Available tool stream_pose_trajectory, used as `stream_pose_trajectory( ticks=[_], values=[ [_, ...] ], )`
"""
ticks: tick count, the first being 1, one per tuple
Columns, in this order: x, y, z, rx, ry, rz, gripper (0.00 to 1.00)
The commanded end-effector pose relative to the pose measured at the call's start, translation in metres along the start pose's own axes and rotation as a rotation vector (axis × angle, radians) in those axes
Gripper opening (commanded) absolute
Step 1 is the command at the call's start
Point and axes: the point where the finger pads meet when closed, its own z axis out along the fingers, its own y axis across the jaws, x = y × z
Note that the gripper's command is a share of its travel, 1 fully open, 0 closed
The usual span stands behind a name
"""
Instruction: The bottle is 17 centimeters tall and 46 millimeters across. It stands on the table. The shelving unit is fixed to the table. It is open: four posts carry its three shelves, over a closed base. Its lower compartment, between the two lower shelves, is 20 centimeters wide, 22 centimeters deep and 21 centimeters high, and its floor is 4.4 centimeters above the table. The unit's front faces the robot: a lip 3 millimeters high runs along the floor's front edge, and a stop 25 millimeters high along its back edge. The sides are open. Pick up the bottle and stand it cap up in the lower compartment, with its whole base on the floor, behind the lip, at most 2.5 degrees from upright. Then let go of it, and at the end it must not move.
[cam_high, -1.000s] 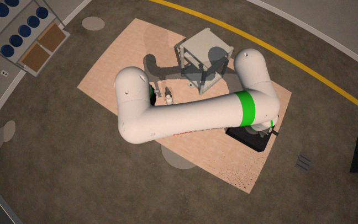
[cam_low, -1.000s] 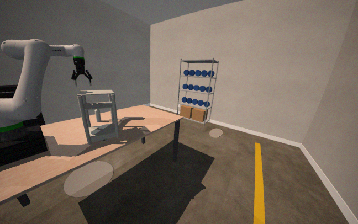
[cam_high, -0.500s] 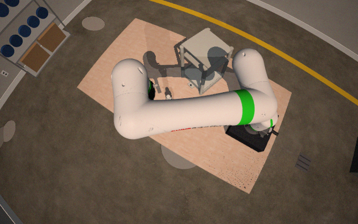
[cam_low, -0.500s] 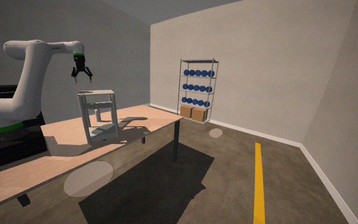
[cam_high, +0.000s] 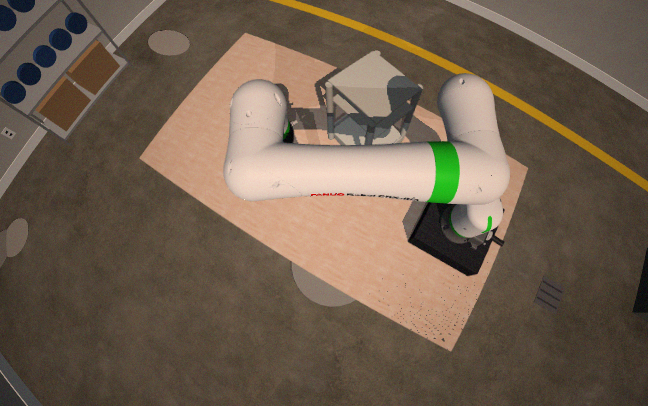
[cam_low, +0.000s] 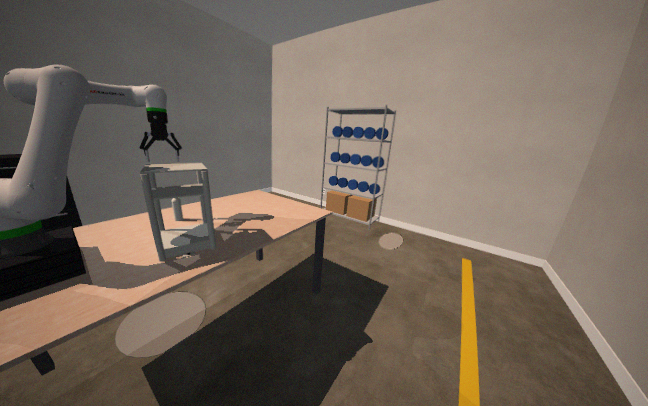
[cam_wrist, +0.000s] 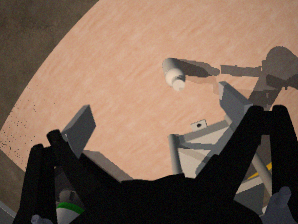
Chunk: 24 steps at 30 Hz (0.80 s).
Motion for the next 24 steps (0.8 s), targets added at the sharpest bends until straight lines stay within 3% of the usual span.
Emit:
stream_pose_trajectory(
  ticks=[1,7,24],
  values=[
    [-0.016,0.019,0.019,-0.001,0.032,-0.085,1.00],
    [-0.045,0.042,0.047,-0.001,0.059,-0.195,1.00],
    [-0.046,0.043,0.048,-0.001,0.059,-0.197,1.00]
  ],
)
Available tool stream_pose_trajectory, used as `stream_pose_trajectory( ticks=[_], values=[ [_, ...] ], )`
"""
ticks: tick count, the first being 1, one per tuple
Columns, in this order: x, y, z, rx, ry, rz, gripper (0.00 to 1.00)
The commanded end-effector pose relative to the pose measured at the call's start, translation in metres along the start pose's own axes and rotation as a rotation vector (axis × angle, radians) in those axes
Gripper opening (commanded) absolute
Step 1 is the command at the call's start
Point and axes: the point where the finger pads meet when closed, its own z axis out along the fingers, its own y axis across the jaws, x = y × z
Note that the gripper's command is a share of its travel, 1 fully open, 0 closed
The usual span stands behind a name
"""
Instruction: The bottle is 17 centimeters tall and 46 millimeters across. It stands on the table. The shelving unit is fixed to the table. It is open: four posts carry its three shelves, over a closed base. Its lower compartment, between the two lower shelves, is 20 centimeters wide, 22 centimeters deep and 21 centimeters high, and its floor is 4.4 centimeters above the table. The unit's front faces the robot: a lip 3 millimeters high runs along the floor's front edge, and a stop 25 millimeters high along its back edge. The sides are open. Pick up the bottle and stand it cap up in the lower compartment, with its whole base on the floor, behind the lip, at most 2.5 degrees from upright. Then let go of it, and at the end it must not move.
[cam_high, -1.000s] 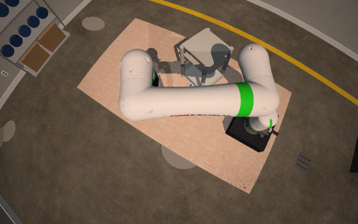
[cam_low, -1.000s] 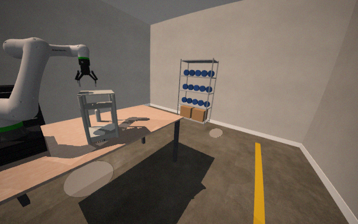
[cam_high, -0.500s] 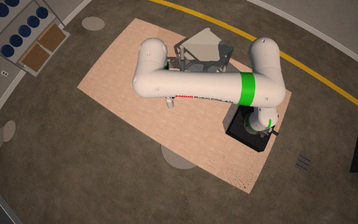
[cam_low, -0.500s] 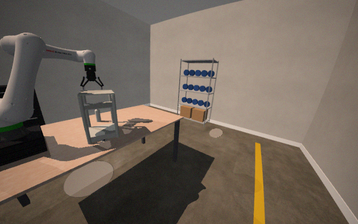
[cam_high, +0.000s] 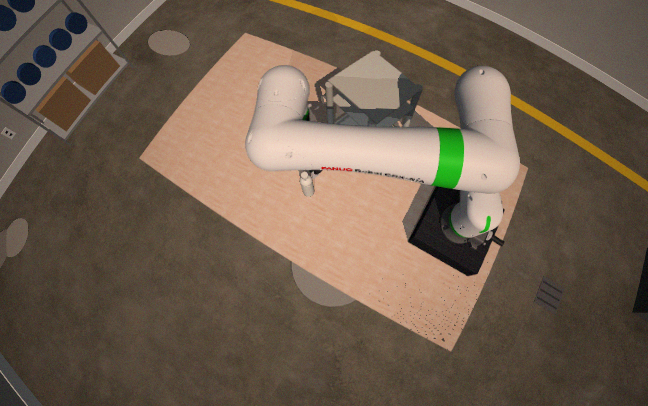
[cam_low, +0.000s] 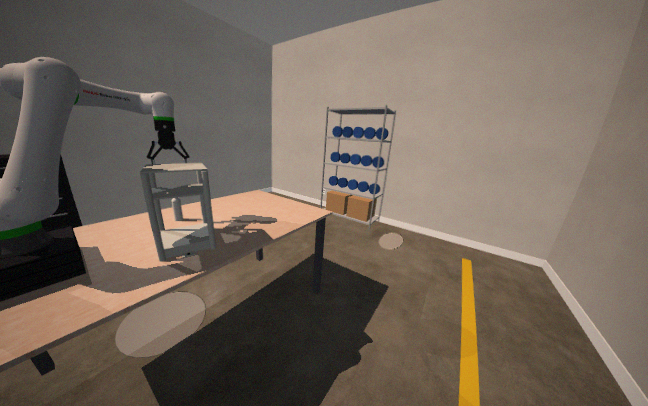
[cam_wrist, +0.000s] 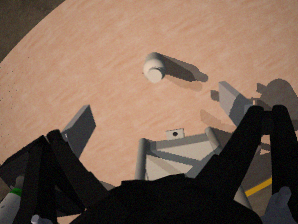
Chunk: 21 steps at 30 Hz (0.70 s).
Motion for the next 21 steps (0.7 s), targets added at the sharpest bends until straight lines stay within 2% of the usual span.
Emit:
stream_pose_trajectory(
  ticks=[1,3,5,7,9,21],
  values=[
    [0.0000,0.0001,-0.0002,0.000,-0.001,0.000,0.39],
    [-0.0001,0.0000,0.0004,-0.001,-0.030,0.000,0.39],
    [-0.0001,0.0000,0.0009,-0.007,-0.121,0.002,0.39],
    [-0.0001,0.0000,0.0009,-0.007,-0.121,0.002,0.39],
    [-0.0007,-0.0005,0.0021,-0.006,-0.249,0.002,0.39],
    [-0.0015,0.0000,0.0039,-0.001,-0.592,-0.001,0.39]
  ],
)
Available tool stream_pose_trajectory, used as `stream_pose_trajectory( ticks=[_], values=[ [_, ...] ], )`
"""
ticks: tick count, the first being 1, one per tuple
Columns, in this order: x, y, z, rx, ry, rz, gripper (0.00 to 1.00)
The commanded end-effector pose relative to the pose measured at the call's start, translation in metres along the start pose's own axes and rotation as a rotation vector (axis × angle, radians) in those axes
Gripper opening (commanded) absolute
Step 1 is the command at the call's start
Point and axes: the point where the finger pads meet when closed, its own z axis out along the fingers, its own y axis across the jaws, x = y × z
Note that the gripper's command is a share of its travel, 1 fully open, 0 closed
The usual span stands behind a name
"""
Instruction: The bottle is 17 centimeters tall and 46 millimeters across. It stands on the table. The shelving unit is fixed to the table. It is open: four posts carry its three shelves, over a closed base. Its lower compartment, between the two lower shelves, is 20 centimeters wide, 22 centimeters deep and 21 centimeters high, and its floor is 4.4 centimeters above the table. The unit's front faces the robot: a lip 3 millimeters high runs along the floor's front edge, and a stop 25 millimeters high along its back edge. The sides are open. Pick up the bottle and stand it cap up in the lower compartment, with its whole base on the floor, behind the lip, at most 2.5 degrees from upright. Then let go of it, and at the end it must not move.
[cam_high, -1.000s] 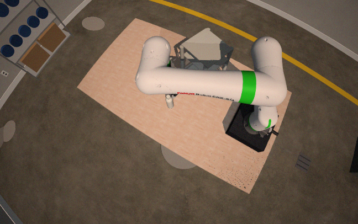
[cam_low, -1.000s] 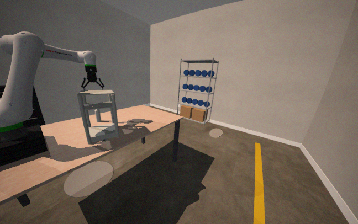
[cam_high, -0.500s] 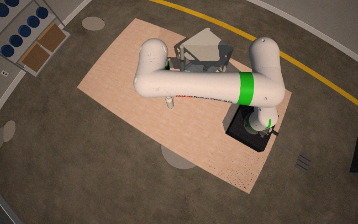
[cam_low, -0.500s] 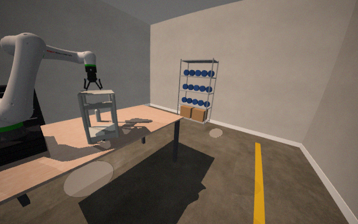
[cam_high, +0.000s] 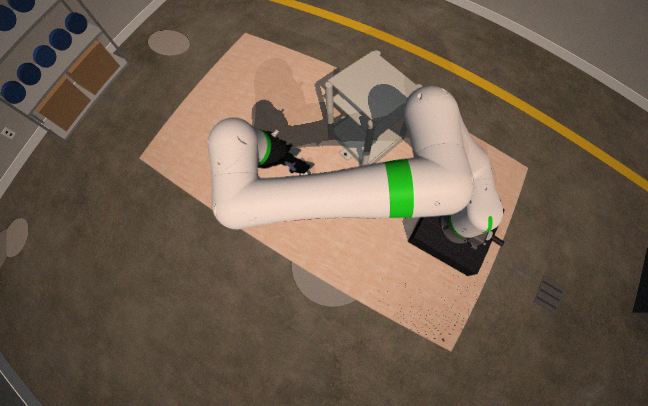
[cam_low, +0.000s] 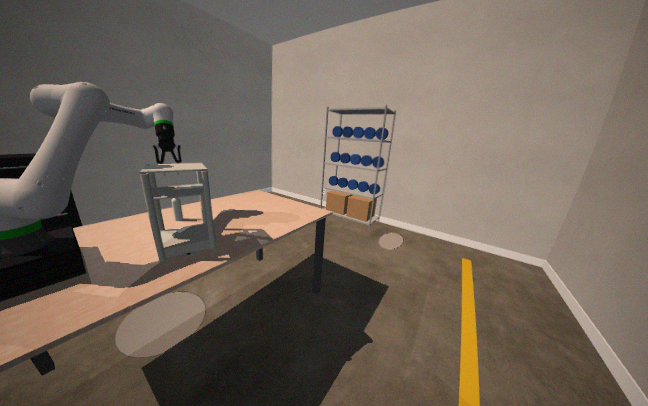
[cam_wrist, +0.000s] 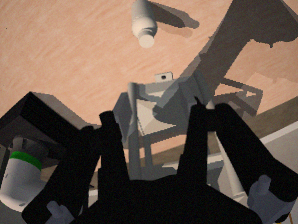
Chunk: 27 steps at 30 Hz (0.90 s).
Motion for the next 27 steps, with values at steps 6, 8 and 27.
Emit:
stream_pose_trajectory(
  ticks=[6,8,27],
  values=[
    [-0.0001,0.0005,0.0031,0.015,-0.299,-0.006,0.39],
    [-0.0001,0.0010,0.0031,0.016,-0.355,-0.007,0.39],
    [0.0003,-0.0002,0.0066,0.014,-0.895,-0.012,0.39]
  ],
)
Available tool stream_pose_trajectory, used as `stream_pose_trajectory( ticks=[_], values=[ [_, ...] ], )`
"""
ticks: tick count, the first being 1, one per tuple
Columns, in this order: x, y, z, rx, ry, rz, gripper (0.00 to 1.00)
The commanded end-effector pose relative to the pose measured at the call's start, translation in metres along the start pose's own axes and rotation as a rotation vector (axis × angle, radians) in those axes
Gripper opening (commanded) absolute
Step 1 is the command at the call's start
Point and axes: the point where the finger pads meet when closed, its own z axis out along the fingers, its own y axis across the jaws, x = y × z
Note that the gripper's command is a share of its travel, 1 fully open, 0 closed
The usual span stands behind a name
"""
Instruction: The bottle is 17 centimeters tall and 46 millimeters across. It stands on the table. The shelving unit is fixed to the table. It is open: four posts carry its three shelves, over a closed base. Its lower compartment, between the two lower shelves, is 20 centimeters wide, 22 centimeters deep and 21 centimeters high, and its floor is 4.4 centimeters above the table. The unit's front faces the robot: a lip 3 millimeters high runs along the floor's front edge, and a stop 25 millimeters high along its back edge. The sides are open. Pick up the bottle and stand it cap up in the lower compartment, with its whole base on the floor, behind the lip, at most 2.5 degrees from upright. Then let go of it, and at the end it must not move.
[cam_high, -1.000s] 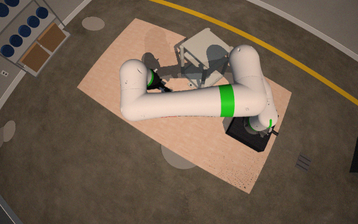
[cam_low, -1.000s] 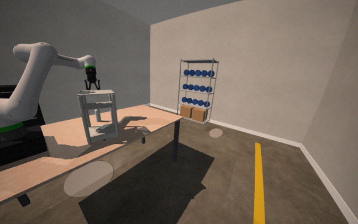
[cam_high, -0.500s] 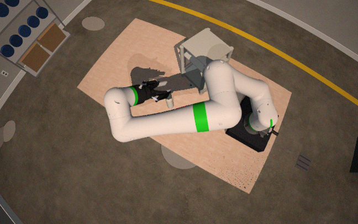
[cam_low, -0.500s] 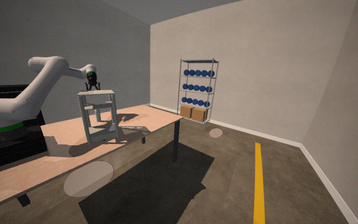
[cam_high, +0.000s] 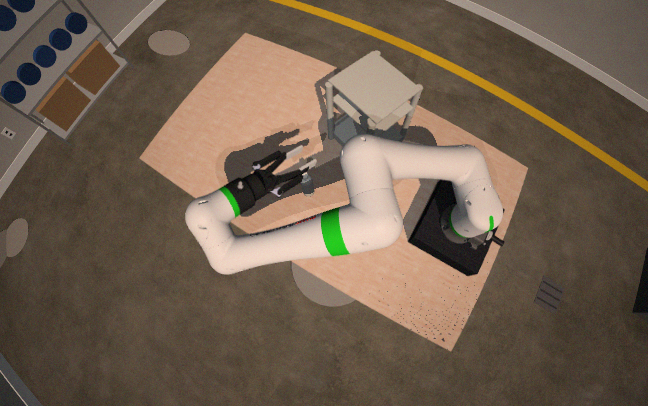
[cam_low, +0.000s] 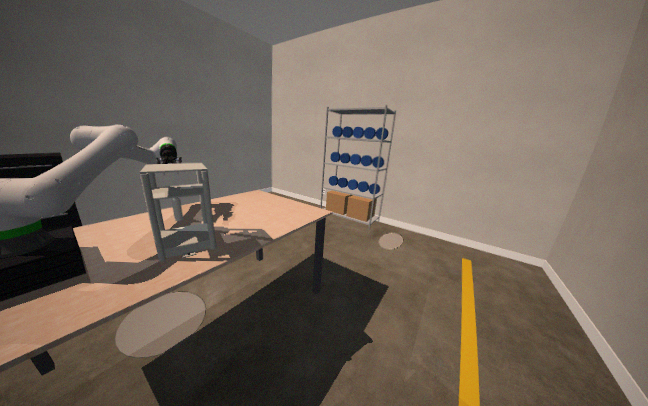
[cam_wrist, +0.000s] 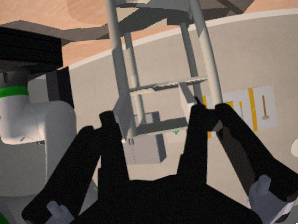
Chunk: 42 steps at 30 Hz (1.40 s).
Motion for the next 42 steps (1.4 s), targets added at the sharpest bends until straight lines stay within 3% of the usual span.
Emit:
stream_pose_trajectory(
  ticks=[1,8,28,42],
  values=[
    [0.000,0.001,0.002,0.011,-0.167,-0.005,0.39],
    [0.002,0.001,0.002,0.011,-0.355,-0.007,0.39],
    [0.005,0.001,0.003,0.011,-0.358,-0.008,0.39],
    [0.025,0.001,0.011,0.011,-0.358,-0.008,0.39]
  ],
)
